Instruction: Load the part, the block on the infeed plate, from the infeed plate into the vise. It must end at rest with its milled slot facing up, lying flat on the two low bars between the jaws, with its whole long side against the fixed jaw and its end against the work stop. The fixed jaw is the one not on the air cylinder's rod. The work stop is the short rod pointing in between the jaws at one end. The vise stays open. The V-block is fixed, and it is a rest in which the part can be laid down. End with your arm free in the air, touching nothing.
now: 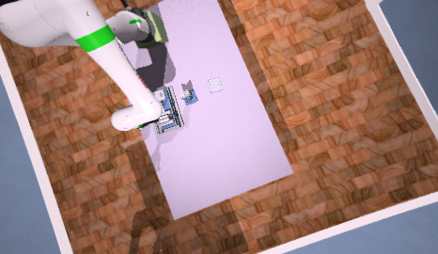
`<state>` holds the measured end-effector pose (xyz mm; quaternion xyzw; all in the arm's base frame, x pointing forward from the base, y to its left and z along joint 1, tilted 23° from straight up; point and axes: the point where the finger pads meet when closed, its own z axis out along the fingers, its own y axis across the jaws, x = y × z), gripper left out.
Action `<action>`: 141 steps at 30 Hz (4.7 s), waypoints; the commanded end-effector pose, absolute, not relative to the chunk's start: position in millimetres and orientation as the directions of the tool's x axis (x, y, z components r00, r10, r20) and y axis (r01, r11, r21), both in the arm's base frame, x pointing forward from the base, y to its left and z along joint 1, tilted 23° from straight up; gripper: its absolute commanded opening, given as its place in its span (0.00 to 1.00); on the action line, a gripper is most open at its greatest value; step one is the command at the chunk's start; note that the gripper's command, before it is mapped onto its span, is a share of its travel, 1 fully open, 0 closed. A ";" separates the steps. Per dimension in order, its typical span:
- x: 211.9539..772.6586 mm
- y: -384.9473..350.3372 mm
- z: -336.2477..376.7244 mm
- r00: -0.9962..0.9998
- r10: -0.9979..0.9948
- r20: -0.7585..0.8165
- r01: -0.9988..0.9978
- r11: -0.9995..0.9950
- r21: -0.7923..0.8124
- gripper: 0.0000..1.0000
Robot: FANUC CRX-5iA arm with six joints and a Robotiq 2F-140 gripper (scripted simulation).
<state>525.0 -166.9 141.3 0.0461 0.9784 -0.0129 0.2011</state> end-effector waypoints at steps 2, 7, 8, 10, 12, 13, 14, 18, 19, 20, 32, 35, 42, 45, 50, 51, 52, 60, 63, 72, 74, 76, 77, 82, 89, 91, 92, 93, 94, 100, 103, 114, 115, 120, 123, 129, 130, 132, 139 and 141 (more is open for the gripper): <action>525.4 -164.9 140.9 -0.915 0.085 -0.395 0.094 0.996 -0.003 0.00; 525.2 -167.3 140.9 -0.915 0.085 -0.395 0.094 0.996 -0.003 0.00; 525.1 -168.4 141.0 -0.915 0.085 -0.395 0.094 0.996 -0.003 0.00; 524.8 -171.1 141.0 -0.915 0.085 -0.395 0.094 0.996 -0.003 0.00; 524.5 -174.4 141.0 -0.915 0.085 -0.395 0.094 0.996 -0.003 0.00; 524.4 -176.2 141.0 -0.915 0.085 -0.395 0.094 0.996 -0.003 0.00; 524.2 -178.1 141.0 -0.915 0.085 -0.395 0.094 0.996 -0.003 0.00; 523.5 -185.6 141.0 -0.915 0.085 -0.395 0.094 0.996 -0.003 0.00; 523.5 -185.6 141.0 -0.915 0.085 -0.395 0.094 0.996 -0.003 0.00; 523.5 -185.6 141.0 -0.915 0.085 -0.395 0.094 0.996 -0.003 0.00; 522.5 -195.5 141.0 -0.915 0.085 -0.395 0.094 0.996 -0.003 0.00; 522.5 -195.5 141.2 -0.915 0.085 -0.395 0.094 0.996 -0.003 0.00; 521.6 -195.4 143.3 -0.915 0.085 -0.395 0.094 0.996 -0.003 0.00; 520.3 -195.3 146.3 -0.915 0.085 -0.395 0.094 0.996 -0.003 0.00; 516.9 -194.9 154.2 -0.915 0.085 -0.395 0.094 0.996 -0.003 0.00; 516.1 -194.8 156.2 -0.915 0.085 -0.395 0.094 0.996 -0.003 0.00; 515.2 -194.8 158.3 -0.915 0.085 -0.395 0.094 0.996 -0.003 0.00; 509.2 -194.1 172.2 -0.915 0.085 -0.395 0.094 0.996 -0.003 0.00; 506.2 -193.8 179.3 -0.915 0.085 -0.395 0.094 0.996 -0.003 0.00; 500.6 -193.3 192.3 -0.915 0.085 -0.395 0.094 0.996 -0.003 0.00; 499.6 -193.2 194.6 -0.915 0.085 -0.395 0.094 0.996 -0.003 0.00; 498.9 -193.1 196.3 -0.915 0.085 -0.395 0.094 0.996 -0.003 0.00; 498.7 -193.1 196.9 -0.915 0.085 -0.395 0.094 0.996 -0.003 0.00; 498.2 -193.0 198.0 -0.915 0.085 -0.395 0.094 0.996 -0.003 0.00; 498.2 -193.0 198.0 -0.915 0.085 -0.395 0.094 0.996 -0.003 0.00; 498.2 -193.0 198.0 -0.915 0.085 -0.395 0.094 0.996 -0.003 0.00; 498.2 -193.0 198.0 -0.915 0.085 -0.395 0.094 0.996 -0.003 0.00; 498.2 -193.0 198.0 -0.915 0.085 -0.395 0.094 0.996 -0.003 0.00; 498.2 -193.0 198.0 -0.915 0.085 -0.395 0.094 0.996 -0.003 0.00; 498.2 -193.0 198.0 -0.915 0.085 -0.395 0.094 0.996 -0.003 0.00; 498.2 -193.0 198.0 -0.915 0.085 -0.395 0.094 0.996 -0.003 0.00; 498.2 -193.0 198.0 -0.915 0.085 -0.395 0.094 0.996 -0.003 0.00; 498.2 -193.0 198.0 -0.915 0.085 -0.395 0.094 0.996 -0.003 0.00; 498.2 -193.0 198.0 -0.915 0.085 -0.395 0.094 0.996 -0.003 0.00; 498.2 -193.0 198.0 -0.915 0.085 -0.395 0.094 0.996 -0.003 0.00; 498.2 -193.0 198.0 -0.915 0.085 -0.395 0.094 0.996 -0.003 0.00; 498.2 -193.0 198.0 -0.915 0.085 -0.395 0.094 0.996 -0.003 0.00; 498.2 -193.0 198.0 -0.915 0.085 -0.395 0.094 0.996 -0.003 0.00; 498.2 -193.0 198.0 -0.915 0.085 -0.395 0.094 0.996 -0.003 0.00; 498.2 -193.0 198.0 -0.915 0.085 -0.395 0.094 0.996 -0.003 0.00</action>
